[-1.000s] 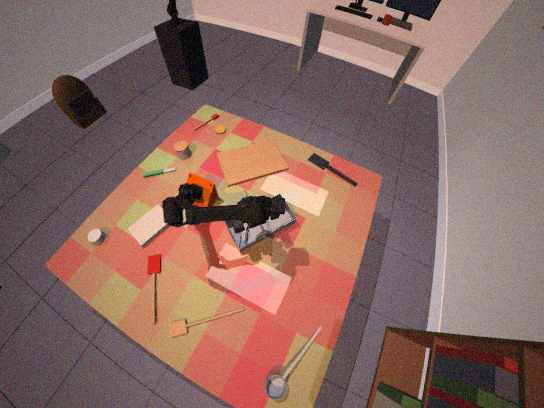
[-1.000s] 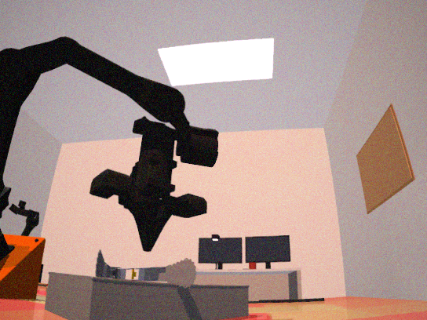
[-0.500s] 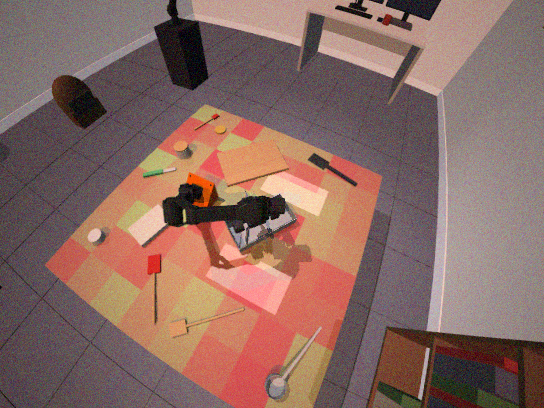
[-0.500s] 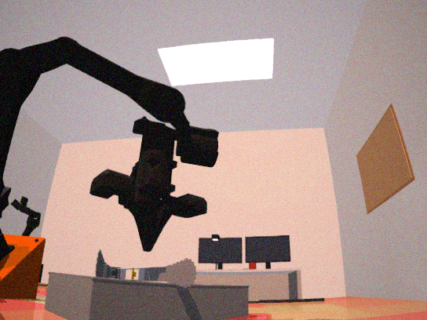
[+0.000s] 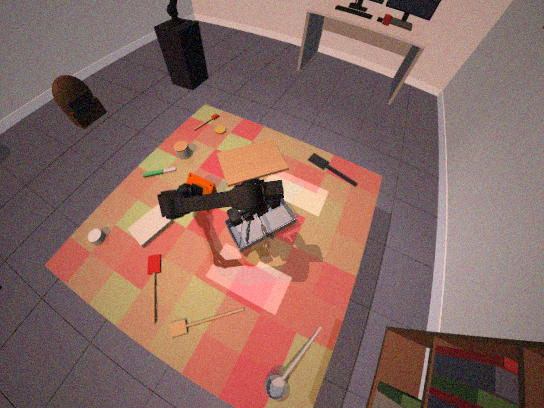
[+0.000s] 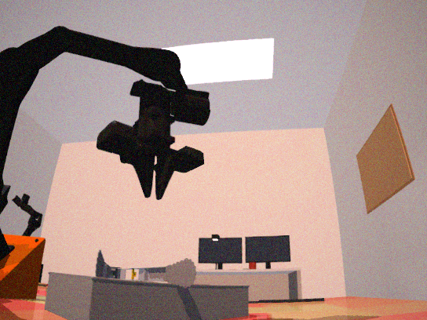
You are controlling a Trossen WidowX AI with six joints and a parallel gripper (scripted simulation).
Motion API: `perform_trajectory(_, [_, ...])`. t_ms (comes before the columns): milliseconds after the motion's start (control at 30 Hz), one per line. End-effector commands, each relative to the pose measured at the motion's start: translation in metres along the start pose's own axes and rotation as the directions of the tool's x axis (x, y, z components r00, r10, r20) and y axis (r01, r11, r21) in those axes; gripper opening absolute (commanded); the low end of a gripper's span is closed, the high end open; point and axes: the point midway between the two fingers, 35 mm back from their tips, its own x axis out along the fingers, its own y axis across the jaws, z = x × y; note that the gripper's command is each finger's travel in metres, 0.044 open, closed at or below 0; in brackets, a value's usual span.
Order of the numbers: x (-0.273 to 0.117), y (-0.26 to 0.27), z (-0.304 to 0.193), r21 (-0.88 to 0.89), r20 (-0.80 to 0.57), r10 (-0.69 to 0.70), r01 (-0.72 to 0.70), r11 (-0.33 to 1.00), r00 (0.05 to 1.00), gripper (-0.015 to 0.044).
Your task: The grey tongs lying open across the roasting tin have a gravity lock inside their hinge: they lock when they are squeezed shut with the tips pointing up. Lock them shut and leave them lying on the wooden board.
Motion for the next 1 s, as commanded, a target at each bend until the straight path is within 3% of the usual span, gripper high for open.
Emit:
perform_trajectory(0, [0.0, 0.0, 0.0, 0.0, 0.0, 0.0, 0.0, 1.0, 1.0, 0.0191])
perform_trajectory(333, [-0.002, 0.001, 0.001, 0.009, -0.001, -0.004, 0.004, 1.0, 1.0, 0.044])
perform_trajectory(667, [0.053, 0.002, 0.072, 0.276, 0.049, 0.078, -0.088, 0.957, 0.996, 0.044])
perform_trajectory(967, [0.055, 0.002, 0.073, 0.282, 0.05, 0.08, -0.09, 0.955, 0.996, 0.044])
